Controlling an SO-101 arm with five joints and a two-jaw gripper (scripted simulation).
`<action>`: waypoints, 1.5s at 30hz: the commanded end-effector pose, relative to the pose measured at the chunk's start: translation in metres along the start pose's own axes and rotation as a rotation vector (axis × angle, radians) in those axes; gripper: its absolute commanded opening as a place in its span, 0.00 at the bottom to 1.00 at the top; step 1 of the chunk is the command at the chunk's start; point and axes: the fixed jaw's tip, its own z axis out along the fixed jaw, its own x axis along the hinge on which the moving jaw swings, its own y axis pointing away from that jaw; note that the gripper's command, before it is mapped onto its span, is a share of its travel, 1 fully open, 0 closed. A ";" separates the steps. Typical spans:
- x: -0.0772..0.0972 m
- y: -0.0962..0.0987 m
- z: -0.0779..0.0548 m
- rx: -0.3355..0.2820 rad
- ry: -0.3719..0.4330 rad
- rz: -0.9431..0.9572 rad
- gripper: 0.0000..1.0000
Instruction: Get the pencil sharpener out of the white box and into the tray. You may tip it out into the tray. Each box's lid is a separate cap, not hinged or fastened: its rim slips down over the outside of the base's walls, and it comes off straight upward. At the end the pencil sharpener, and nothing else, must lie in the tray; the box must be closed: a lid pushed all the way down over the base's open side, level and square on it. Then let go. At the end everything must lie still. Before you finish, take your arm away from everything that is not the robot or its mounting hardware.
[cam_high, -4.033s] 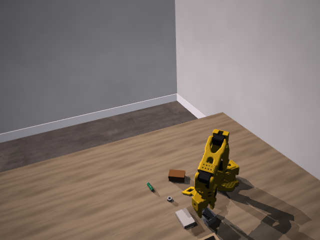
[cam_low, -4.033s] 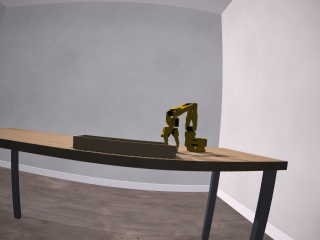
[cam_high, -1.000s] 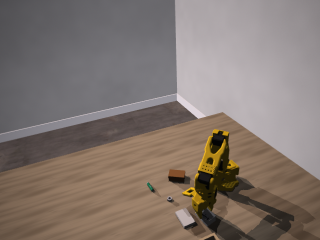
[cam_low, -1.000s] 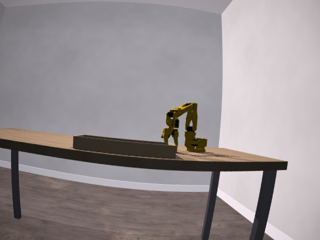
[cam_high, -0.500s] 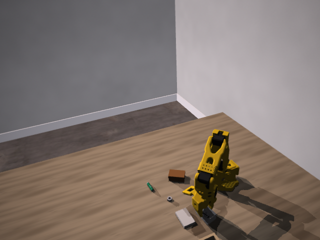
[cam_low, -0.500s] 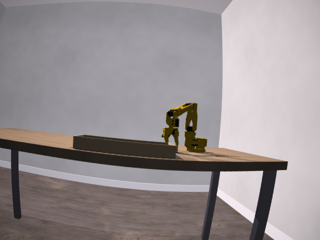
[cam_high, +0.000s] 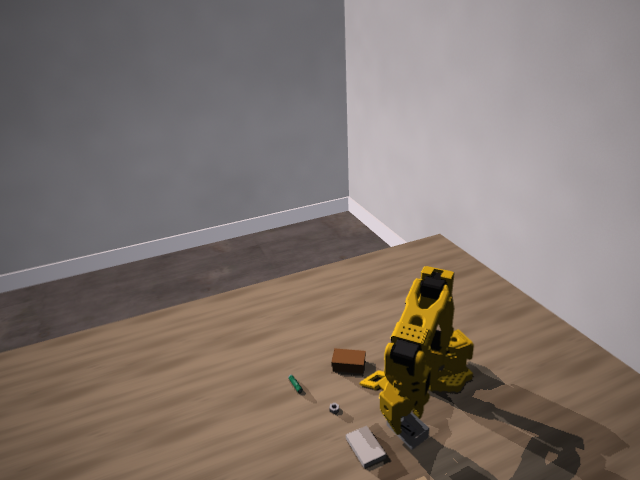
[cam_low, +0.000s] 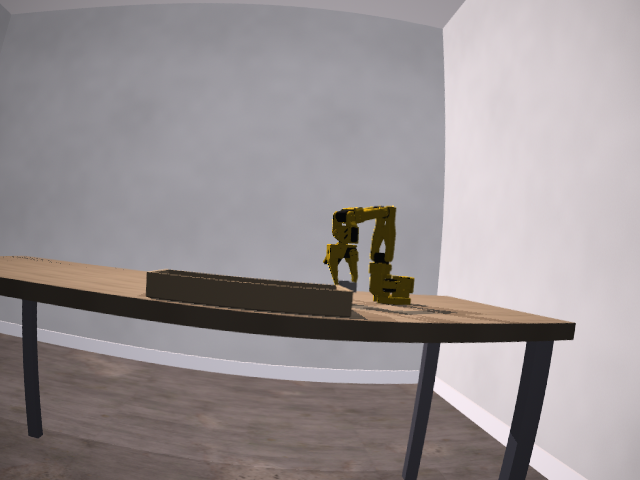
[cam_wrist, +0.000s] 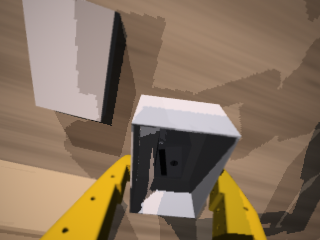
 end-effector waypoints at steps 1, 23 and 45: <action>0.005 0.004 -0.014 -0.050 0.028 -0.002 0.21; 0.004 0.003 -0.024 -0.050 0.028 -0.002 0.21; 0.005 0.006 -0.032 -0.050 0.028 -0.002 0.21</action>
